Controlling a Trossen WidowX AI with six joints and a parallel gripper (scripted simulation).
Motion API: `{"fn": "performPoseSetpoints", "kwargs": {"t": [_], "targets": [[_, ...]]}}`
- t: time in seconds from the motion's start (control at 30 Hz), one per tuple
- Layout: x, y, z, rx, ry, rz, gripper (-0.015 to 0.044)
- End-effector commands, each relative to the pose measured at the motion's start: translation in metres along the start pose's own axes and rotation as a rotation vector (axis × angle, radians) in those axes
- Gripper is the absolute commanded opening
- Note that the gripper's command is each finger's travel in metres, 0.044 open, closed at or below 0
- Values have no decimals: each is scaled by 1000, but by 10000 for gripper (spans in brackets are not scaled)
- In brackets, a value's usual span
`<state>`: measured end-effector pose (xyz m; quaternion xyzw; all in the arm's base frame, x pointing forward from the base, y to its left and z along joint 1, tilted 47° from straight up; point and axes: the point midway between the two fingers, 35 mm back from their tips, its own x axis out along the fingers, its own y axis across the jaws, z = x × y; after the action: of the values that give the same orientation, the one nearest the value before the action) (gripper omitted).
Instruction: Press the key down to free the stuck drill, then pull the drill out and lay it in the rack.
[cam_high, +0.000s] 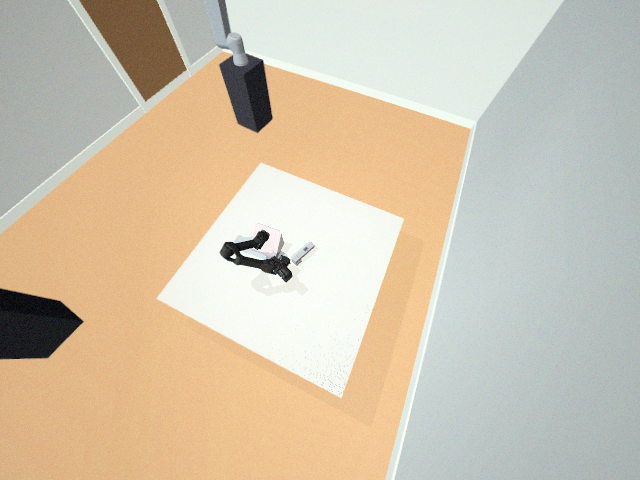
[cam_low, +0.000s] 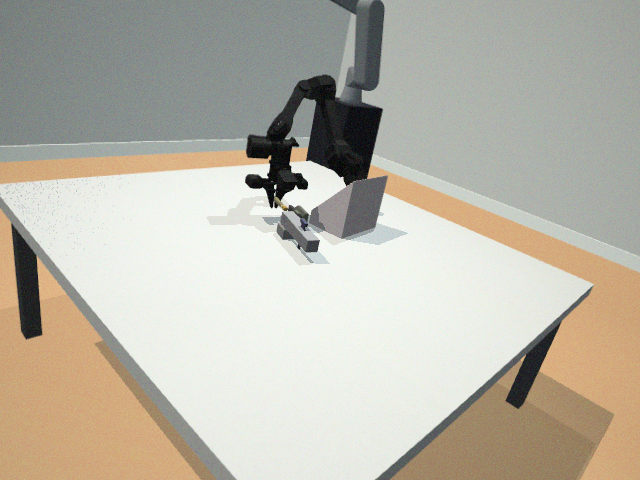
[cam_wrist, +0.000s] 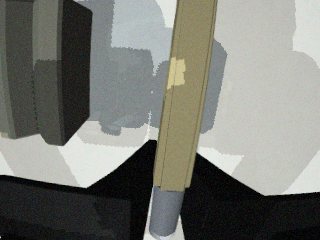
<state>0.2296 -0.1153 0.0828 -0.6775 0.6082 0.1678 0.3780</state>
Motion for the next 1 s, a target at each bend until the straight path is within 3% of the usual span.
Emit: {"fn": "performPoseSetpoints", "kwargs": {"t": [0.0,0.97], "targets": [[-3,0,0,5,2,-6,0],[-15,3,3,5,1,-5,0]]}}
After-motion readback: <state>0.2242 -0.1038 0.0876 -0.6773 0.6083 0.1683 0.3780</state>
